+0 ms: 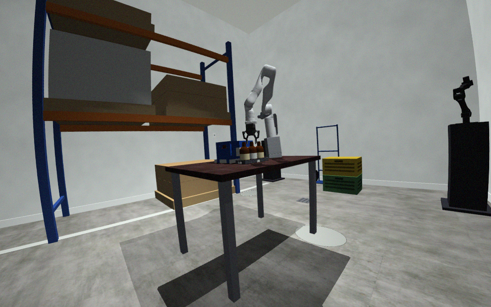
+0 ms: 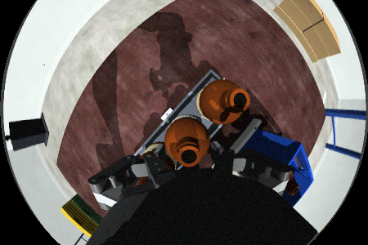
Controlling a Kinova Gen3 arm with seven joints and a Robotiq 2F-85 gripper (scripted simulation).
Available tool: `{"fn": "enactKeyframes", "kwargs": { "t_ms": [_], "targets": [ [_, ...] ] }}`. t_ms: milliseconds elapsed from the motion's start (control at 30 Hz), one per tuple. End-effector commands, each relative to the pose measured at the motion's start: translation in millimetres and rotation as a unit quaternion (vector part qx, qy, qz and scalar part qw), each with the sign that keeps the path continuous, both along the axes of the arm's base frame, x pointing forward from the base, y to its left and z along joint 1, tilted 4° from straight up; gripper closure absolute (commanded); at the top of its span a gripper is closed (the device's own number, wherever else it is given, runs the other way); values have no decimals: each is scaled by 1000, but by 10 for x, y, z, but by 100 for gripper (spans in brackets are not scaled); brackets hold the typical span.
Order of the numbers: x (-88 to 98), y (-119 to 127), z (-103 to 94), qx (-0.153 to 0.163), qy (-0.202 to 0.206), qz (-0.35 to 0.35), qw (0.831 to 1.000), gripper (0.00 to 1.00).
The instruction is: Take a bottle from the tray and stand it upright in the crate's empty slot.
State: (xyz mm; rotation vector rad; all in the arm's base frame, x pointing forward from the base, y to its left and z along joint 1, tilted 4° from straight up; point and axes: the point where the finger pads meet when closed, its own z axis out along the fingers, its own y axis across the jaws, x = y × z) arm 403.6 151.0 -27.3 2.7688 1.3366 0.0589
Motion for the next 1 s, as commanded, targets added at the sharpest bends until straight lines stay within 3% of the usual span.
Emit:
{"fn": "enactKeyframes", "kwargs": {
  "t_ms": [0, 633, 667, 967],
  "targets": [
    [4, 3, 6, 0, -1, 0, 1000, 36],
    [4, 3, 6, 0, -1, 0, 1000, 36],
    [4, 3, 6, 0, -1, 0, 1000, 100],
    [4, 3, 6, 0, -1, 0, 1000, 100]
  ]
}}
